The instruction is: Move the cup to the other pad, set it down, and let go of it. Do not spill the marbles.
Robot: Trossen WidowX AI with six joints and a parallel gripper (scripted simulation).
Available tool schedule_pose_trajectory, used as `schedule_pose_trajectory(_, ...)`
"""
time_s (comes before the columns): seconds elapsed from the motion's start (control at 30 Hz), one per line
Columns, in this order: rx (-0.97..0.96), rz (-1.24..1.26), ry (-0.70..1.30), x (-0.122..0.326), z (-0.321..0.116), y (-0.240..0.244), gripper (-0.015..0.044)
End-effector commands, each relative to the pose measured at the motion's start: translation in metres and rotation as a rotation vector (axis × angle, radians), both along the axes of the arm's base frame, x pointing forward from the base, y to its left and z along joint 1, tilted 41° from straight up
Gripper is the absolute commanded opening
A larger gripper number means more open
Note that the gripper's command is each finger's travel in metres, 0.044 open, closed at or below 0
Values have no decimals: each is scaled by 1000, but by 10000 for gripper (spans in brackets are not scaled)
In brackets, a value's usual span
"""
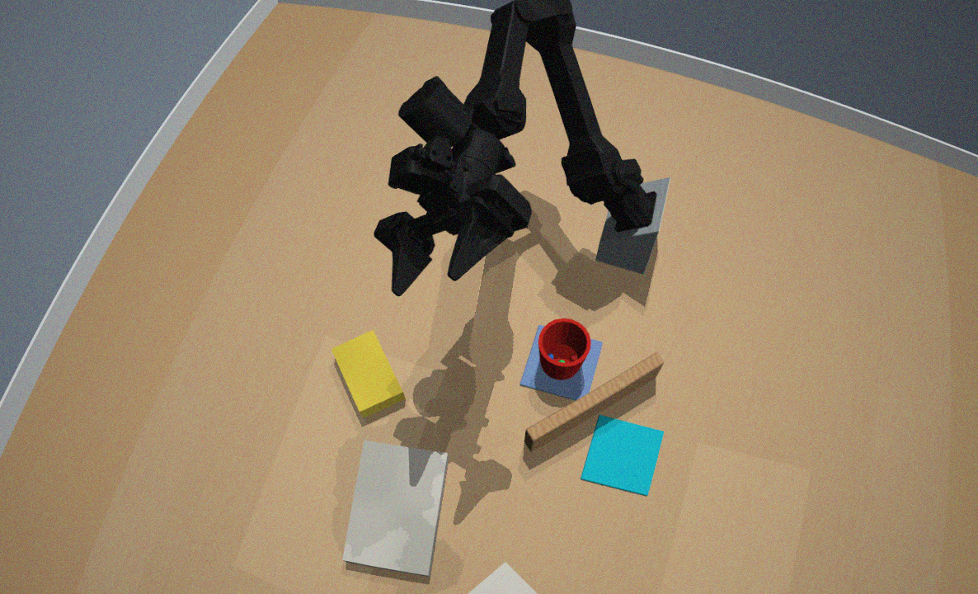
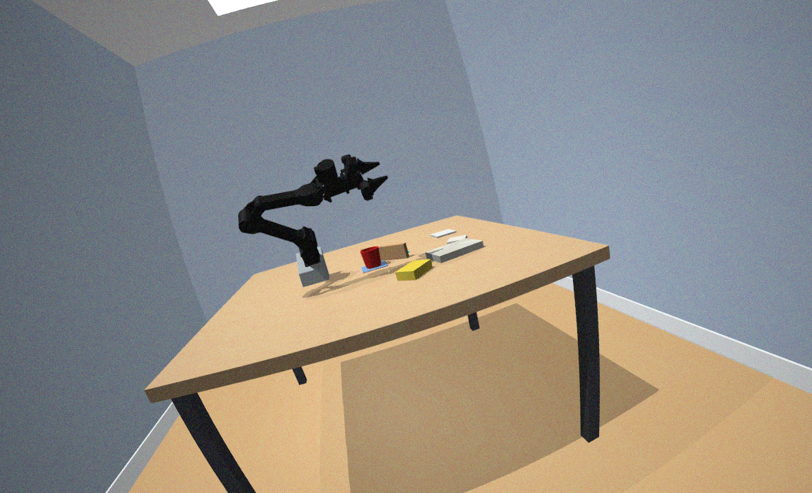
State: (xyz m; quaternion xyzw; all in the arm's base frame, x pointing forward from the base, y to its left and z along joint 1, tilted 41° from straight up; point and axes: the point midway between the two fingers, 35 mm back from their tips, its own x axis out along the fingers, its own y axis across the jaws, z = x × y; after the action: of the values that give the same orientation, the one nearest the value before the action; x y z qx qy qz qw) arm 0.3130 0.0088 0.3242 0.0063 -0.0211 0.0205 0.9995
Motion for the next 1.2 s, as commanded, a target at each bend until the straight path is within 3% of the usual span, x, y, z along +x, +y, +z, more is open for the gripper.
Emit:
schedule_pose_trajectory(0.0,17,-2,16,1,-3,0,374)
schedule_pose_trajectory(0.17,399,-132,410,19,-94,7,242)
schedule_pose_trajectory(0.3,631,-355,672,9,-162,10,148)
schedule_pose_trajectory(0.57,812,-878,895,-40,-239,2,148)
schedule_pose_trajectory(0.8,739,-1443,772,-101,-262,-21,148)
schedule_pose_trajectory(1.17,708,-1510,723,-109,-259,-28,148)
